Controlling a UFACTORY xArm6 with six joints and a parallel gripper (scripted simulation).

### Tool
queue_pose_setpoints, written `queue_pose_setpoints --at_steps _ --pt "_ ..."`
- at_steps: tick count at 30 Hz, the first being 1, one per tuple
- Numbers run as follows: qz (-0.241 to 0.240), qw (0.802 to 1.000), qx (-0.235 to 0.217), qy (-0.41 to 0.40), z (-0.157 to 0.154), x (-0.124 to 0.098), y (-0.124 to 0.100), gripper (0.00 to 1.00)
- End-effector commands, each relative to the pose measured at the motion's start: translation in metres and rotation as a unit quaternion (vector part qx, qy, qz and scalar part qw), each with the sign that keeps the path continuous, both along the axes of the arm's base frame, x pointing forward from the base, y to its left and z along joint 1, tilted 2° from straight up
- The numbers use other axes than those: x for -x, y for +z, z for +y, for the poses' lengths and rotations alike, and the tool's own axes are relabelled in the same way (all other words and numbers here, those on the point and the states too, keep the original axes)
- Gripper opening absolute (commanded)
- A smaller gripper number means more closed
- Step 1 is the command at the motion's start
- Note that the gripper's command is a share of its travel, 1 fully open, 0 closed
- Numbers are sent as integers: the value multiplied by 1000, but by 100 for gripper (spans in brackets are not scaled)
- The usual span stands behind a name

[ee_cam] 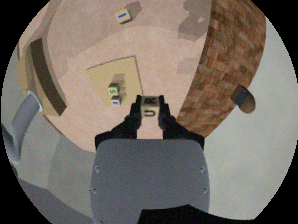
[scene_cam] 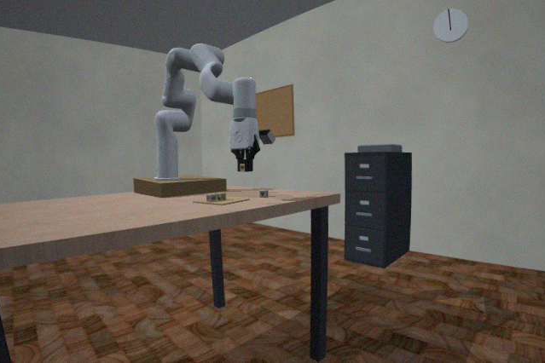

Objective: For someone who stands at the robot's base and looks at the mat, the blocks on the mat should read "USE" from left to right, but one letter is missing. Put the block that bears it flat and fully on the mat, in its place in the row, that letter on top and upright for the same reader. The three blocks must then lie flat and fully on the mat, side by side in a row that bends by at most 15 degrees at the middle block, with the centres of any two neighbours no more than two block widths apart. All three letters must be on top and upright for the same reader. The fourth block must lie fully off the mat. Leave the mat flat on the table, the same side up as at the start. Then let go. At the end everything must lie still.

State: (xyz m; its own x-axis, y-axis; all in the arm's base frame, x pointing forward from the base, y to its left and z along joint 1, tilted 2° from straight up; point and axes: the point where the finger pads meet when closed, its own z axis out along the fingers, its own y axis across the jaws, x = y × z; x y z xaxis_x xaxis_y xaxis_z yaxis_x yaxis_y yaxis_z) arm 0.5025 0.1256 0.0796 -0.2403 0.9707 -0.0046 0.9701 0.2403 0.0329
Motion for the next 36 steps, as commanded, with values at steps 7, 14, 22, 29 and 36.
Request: queue_pose_setpoints --at_steps 7,14,22,29,36 --pt "-3 986 0 165 -1 8 3 21" --pt "-4 958 5 287 -1 16 3 21" --pt "-5 917 9 398 -2 23 3 21" --pt "-6 860 13 511 -3 31 3 21" --pt "-7 802 16 597 -4 38 3 21"
